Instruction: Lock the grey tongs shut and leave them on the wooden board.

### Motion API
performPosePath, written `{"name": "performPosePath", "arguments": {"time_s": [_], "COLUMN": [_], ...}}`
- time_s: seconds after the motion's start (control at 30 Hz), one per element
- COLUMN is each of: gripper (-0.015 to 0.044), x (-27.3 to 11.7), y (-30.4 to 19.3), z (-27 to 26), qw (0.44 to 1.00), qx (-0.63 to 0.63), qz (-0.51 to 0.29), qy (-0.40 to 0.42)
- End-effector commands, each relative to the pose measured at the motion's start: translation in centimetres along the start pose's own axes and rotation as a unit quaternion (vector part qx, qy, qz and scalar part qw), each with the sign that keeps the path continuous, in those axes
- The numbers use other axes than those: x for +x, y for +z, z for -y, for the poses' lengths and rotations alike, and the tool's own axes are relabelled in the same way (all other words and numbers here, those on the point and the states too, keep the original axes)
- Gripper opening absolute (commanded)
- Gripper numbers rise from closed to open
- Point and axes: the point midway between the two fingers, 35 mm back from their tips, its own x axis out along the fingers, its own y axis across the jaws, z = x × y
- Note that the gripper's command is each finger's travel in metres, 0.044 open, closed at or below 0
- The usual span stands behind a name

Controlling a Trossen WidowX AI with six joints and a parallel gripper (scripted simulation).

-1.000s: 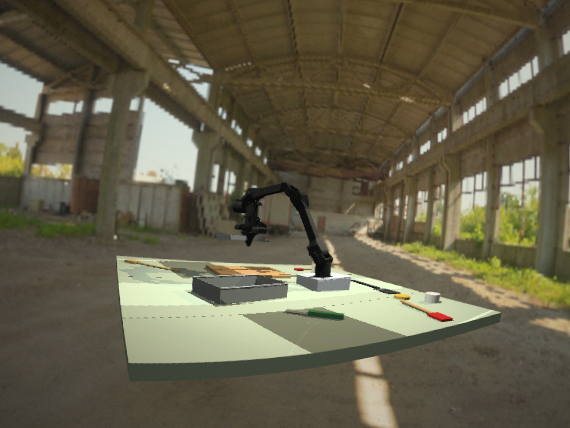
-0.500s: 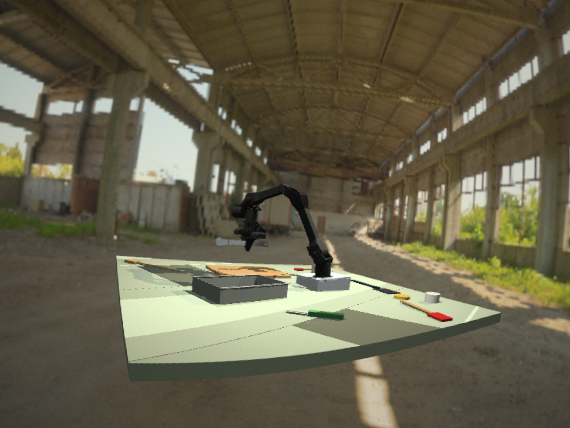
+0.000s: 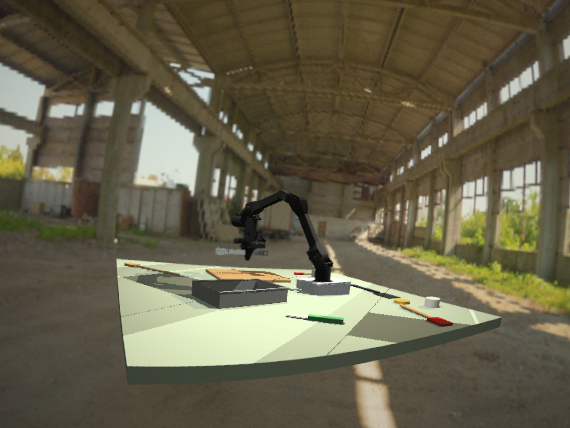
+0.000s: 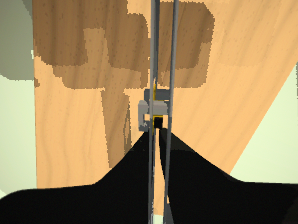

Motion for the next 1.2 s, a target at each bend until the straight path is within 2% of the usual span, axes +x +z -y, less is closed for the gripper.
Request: {"name": "performPosePath", "arguments": {"time_s": [0.0, 0.8, 1.17], "gripper": [-0.015, -0.015, 0.0139], "x": [0.8, 4.1, 3.8], "y": [0.1, 0.3, 0.2], "z": [0.2, 0.7, 0.6], "qw": [1.0, 1.0, 1.0], "qx": [0.003, 0.003, 0.0], "qz": [0.003, 0.003, 0.0], "qy": [-0.003, -0.003, -0.002]}}
